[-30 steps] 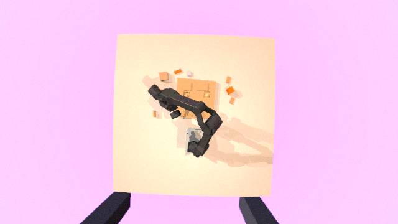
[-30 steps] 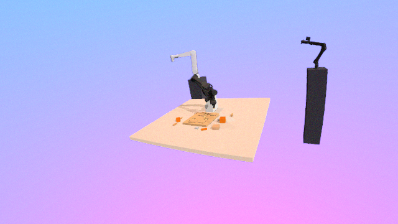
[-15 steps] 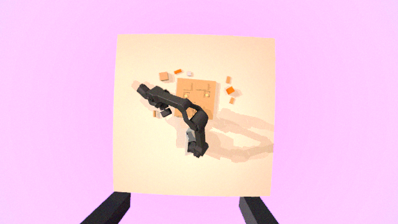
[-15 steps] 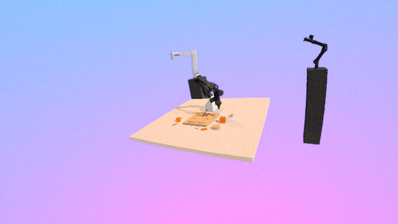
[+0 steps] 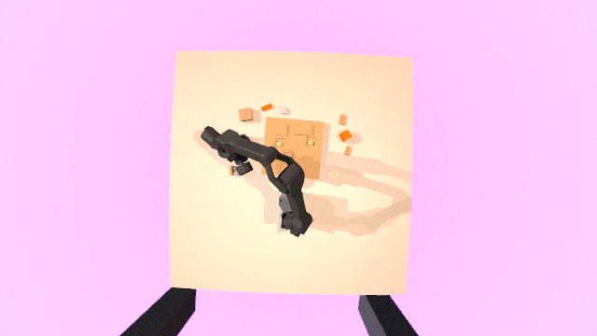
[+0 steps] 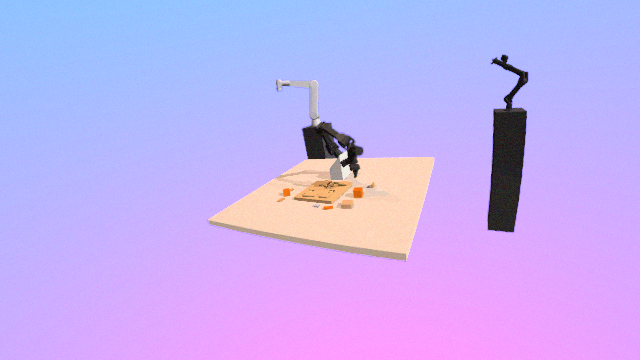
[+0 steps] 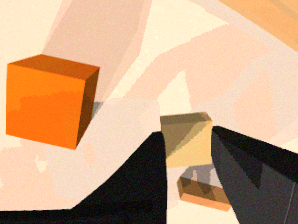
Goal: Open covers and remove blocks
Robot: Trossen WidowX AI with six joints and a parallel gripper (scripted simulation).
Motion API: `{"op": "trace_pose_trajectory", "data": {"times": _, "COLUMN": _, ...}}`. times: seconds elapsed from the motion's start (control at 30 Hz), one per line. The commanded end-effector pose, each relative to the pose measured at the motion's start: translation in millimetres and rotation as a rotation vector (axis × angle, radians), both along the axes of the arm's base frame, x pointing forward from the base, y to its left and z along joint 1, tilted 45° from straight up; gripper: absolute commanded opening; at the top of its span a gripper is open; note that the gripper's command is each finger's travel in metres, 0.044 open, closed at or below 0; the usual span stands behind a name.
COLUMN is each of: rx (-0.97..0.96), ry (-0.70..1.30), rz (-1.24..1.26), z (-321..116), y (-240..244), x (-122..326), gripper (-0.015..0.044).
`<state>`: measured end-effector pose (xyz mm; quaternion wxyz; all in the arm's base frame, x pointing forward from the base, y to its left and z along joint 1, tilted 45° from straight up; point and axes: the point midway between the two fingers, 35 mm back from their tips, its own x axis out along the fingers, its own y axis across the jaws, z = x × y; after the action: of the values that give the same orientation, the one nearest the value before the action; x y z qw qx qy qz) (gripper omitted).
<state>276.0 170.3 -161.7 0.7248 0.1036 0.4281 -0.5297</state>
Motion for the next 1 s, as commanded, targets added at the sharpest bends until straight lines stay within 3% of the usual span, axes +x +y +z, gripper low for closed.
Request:
{"op": "trace_pose_trajectory", "data": {"times": 0.0, "rx": -0.005, "ry": 0.005, "rz": -0.002, "z": -6.1, "y": -6.7, "x": 1.2, "gripper": 0.008}}
{"op": "trace_pose_trajectory", "data": {"times": 0.97, "rx": -0.006, "ry": 0.004, "rz": -0.001, "z": -41.2, "y": -39.5, "x": 6.2, "gripper": 0.008}}
